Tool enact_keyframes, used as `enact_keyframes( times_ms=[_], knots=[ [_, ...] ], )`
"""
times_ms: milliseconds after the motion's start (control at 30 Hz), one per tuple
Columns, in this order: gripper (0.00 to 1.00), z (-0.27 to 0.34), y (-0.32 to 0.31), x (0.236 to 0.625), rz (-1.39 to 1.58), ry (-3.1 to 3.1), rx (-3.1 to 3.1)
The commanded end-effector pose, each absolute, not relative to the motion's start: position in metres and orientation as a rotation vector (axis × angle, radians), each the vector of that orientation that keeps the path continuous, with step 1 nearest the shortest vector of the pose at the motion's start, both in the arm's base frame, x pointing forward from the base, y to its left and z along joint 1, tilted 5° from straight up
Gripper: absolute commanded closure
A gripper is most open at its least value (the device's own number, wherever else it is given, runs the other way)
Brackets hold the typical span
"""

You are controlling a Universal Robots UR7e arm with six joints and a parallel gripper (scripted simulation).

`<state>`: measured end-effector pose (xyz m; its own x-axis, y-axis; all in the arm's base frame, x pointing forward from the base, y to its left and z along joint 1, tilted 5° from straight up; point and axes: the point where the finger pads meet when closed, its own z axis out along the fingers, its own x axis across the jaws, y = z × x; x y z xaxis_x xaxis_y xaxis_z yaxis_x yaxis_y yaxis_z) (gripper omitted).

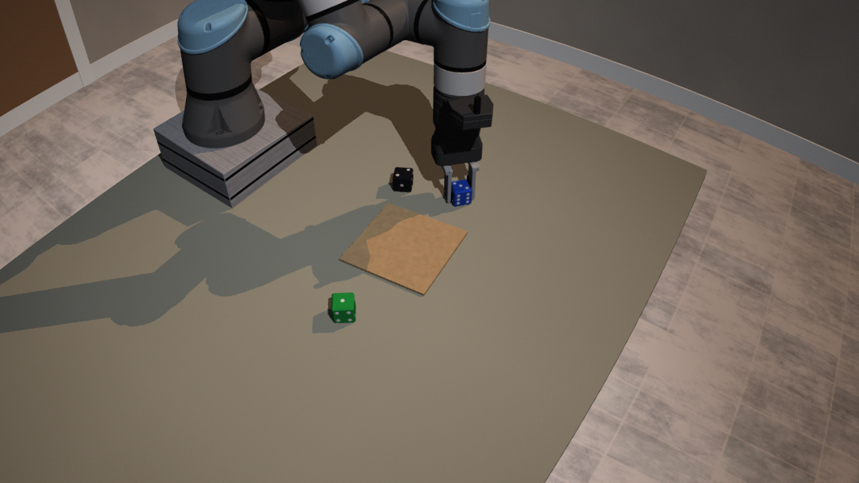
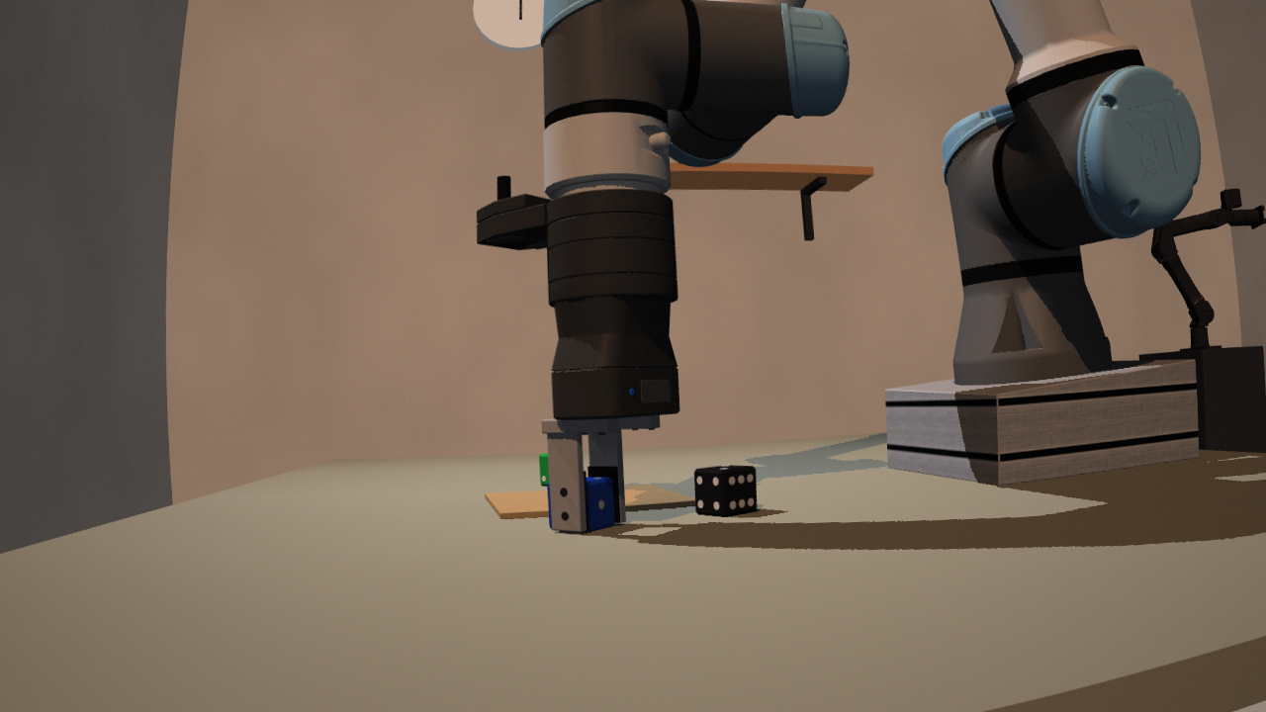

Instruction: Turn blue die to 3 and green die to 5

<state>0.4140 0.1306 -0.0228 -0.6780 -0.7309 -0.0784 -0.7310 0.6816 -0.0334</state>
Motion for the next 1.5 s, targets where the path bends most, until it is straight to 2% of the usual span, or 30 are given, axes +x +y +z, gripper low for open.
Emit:
enact_keyframes(
  times_ms=[0,900,1467],
  knots=[
    [0.43,-0.022,0.131,0.414,0.0,2.801,-1.22],
    [0.43,-0.019,0.131,0.414,0.0,2.801,-1.22],
    [0.43,0.039,0.129,0.41,0.0,2.801,-1.22]
  ],
)
